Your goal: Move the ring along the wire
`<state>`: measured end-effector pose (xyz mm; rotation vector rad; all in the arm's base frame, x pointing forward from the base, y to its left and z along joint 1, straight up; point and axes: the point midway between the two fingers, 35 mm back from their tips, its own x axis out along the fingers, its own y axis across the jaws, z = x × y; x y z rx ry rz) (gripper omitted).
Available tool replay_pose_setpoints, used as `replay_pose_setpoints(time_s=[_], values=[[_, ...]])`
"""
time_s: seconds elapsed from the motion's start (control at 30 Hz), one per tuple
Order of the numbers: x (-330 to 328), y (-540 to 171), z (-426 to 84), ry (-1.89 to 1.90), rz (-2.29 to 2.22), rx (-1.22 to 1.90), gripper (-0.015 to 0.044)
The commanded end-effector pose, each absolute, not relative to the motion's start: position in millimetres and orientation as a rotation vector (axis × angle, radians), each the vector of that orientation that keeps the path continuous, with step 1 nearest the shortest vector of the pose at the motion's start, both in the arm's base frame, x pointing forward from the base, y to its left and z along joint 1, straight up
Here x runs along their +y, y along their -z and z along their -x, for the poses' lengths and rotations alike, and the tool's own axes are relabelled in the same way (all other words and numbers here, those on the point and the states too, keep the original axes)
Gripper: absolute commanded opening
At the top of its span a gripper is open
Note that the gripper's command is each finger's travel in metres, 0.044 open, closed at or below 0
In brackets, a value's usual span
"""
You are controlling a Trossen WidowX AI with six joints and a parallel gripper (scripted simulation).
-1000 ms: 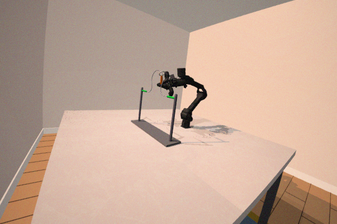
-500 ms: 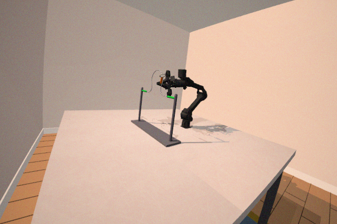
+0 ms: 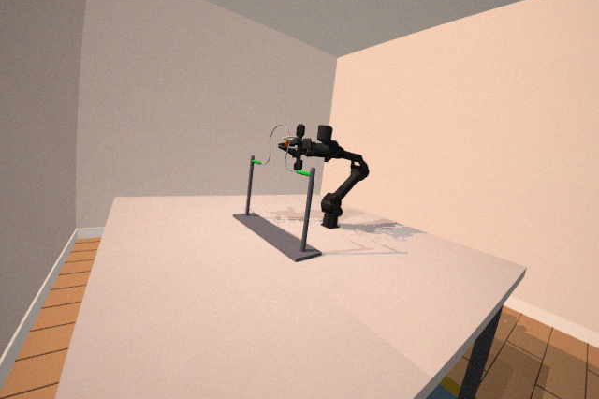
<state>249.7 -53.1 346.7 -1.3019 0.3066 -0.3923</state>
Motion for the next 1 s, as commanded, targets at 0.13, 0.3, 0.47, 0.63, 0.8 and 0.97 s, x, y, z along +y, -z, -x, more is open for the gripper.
replay_pose_setpoints(time_s=[0.13, 0.3, 0.47, 0.63, 0.8, 0.97], values=[[-55, -351, -249, 0.427, 1.423, 0.28, -0.015], [-55, -354, -249, 0.445, 1.495, 0.263, -0.015], [-55, -356, -249, 0.463, 1.566, 0.247, -0.015], [-55, -359, -249, 0.481, 1.636, 0.23, -0.015], [-55, -362, -249, 0.498, 1.703, 0.213, -0.015], [-55, -363, -249, 0.514, 1.765, 0.197, -0.015]])
